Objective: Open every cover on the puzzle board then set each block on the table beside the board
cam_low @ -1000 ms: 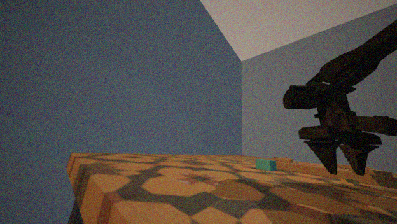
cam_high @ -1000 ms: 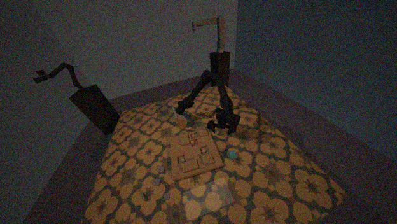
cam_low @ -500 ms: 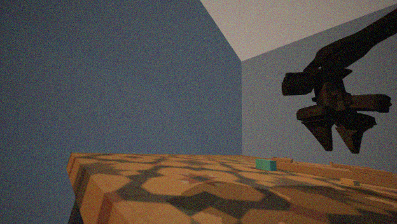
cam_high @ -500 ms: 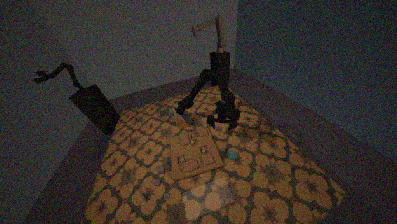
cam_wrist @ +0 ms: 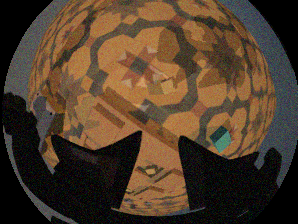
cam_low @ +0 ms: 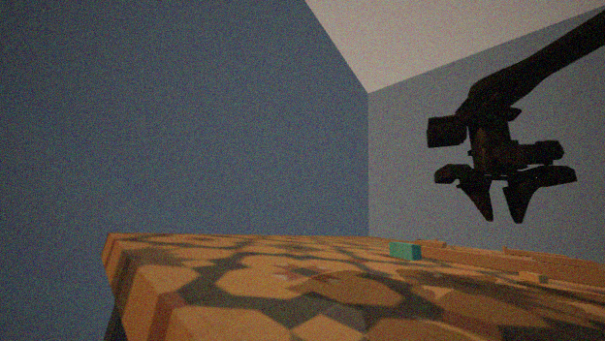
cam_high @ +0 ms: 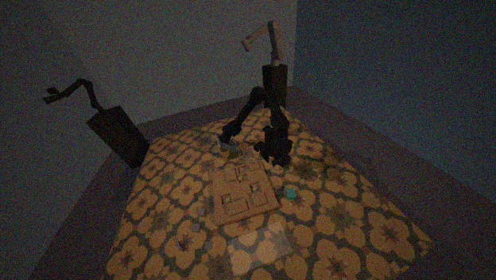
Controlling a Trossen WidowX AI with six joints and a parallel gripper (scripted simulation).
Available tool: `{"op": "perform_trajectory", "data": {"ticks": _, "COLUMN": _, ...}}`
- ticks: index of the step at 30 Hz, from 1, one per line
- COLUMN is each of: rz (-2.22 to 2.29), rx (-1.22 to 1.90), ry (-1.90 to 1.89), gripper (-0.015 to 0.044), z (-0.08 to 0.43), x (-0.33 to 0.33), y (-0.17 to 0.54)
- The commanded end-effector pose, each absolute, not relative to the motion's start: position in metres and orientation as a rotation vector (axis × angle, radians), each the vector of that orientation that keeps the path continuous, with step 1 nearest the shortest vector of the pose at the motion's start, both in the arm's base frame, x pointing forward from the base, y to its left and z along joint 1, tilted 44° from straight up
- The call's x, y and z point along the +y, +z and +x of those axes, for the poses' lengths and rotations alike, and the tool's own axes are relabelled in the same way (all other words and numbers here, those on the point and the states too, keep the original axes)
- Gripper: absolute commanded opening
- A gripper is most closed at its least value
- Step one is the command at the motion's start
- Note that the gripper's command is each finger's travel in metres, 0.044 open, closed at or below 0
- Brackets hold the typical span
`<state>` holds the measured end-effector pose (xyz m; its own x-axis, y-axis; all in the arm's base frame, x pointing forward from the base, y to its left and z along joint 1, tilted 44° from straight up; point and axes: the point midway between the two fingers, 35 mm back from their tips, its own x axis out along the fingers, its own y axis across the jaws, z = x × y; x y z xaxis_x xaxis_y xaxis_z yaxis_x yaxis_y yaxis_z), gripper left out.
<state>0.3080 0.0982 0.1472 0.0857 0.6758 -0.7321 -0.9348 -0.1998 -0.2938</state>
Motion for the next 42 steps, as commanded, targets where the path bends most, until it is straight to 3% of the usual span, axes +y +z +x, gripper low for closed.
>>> {"op": "perform_trajectory", "data": {"ticks": 1, "rz": -0.850, "rx": 0.468, "ry": 1.482, "gripper": 0.0099, "z": 0.307, "x": 0.083, "y": 0.130}}
{"op": "perform_trajectory", "data": {"ticks": 5, "rz": -0.792, "rx": 0.530, "ry": 1.453, "gripper": 0.0000, "z": 0.306, "x": 0.067, "y": 0.114}}
{"op": "perform_trajectory", "data": {"ticks": 29, "rz": -0.366, "rx": 0.842, "ry": 1.253, "gripper": 0.0000, "z": 0.265, "x": -0.022, "y": 0.026}}
{"op": "perform_trajectory", "data": {"ticks": 42, "rz": -0.353, "rx": 0.848, "ry": 1.247, "gripper": 0.0000, "z": 0.267, "x": 0.000, "y": -0.001}}
